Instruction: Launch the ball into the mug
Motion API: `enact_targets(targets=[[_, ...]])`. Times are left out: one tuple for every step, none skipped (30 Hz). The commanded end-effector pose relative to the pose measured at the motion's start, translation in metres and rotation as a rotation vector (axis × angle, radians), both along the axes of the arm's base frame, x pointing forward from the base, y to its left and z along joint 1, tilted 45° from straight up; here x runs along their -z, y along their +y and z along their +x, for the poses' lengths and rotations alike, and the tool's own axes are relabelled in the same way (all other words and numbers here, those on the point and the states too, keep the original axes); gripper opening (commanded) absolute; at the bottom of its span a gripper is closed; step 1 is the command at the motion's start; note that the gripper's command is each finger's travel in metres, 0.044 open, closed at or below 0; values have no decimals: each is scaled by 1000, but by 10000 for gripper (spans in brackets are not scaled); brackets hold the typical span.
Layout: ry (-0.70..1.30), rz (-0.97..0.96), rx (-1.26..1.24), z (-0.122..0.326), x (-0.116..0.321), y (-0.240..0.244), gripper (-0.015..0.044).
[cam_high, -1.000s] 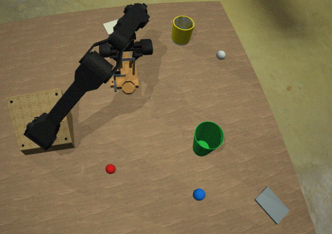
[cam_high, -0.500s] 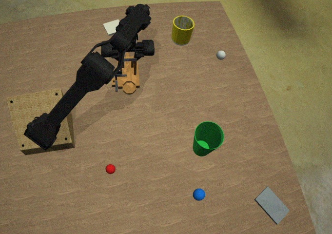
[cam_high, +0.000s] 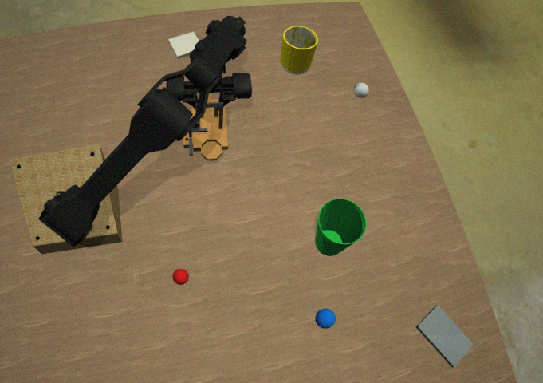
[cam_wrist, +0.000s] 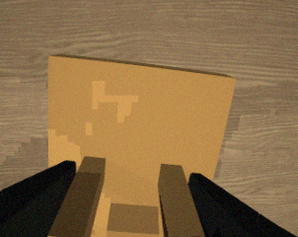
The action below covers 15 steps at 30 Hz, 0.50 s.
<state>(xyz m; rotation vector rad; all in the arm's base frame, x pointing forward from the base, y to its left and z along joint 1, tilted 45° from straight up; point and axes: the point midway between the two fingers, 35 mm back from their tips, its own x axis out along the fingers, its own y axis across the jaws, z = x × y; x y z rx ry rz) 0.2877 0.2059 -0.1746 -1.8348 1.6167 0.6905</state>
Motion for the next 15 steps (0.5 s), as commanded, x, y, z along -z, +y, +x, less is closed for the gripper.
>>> enact_targets(targets=[[-5,2,-14,1,2,-2,0],[0,-1,0,0,1,-1,0],[0,-1,0,0,1,-1,0],[0,-1,0,0,1,-1,0],[0,-1,0,0,1,-1,0],[0,-1,0,0,1,-1,0],[0,-1,0,0,1,-1,0],[0,-1,0,0,1,-1,26],[0,-1,0,0,1,-1,53],[0,-1,0,0,1,-1,79],[0,-1,0,0,1,-1,105],[0,-1,0,0,1,-1,131],[0,-1,0,0,1,-1,157],[0,-1,0,0,1,-1,184],[0,-1,0,0,1,-1,210]])
